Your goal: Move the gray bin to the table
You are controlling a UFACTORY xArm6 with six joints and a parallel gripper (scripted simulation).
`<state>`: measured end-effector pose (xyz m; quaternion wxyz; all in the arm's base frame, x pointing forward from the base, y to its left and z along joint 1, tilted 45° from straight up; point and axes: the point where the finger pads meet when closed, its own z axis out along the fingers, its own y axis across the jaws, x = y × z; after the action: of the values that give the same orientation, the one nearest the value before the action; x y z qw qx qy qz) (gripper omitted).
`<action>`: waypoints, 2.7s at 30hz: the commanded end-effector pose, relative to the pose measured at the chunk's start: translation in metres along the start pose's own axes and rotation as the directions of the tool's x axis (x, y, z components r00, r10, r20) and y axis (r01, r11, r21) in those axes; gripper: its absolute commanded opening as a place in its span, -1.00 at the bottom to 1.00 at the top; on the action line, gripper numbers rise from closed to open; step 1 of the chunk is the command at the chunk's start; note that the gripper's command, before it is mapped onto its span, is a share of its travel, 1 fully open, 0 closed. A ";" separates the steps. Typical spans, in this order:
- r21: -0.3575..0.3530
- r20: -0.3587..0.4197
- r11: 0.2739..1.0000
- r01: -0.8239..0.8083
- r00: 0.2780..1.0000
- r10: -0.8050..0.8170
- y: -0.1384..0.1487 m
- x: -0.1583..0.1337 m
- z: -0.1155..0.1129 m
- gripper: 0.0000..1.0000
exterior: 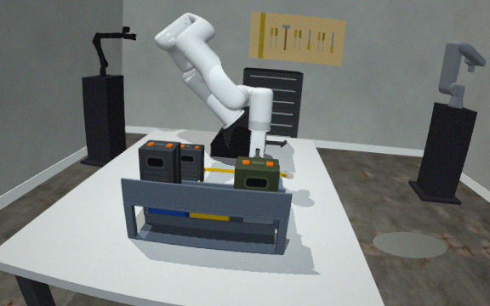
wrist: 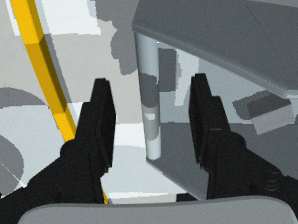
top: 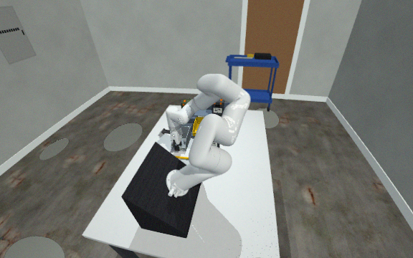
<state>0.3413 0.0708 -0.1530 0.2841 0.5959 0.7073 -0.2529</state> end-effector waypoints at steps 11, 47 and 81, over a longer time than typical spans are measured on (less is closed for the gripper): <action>-0.002 -0.001 1.000 0.000 1.000 0.000 0.001 0.000 -0.001 1.00; -0.002 -0.001 1.000 0.000 1.000 0.000 0.001 0.000 -0.012 1.00; -0.002 -0.001 1.000 0.000 1.000 0.000 0.001 0.000 -0.089 1.00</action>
<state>0.3319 0.1328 -0.0895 0.2840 0.5957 0.7072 -0.2538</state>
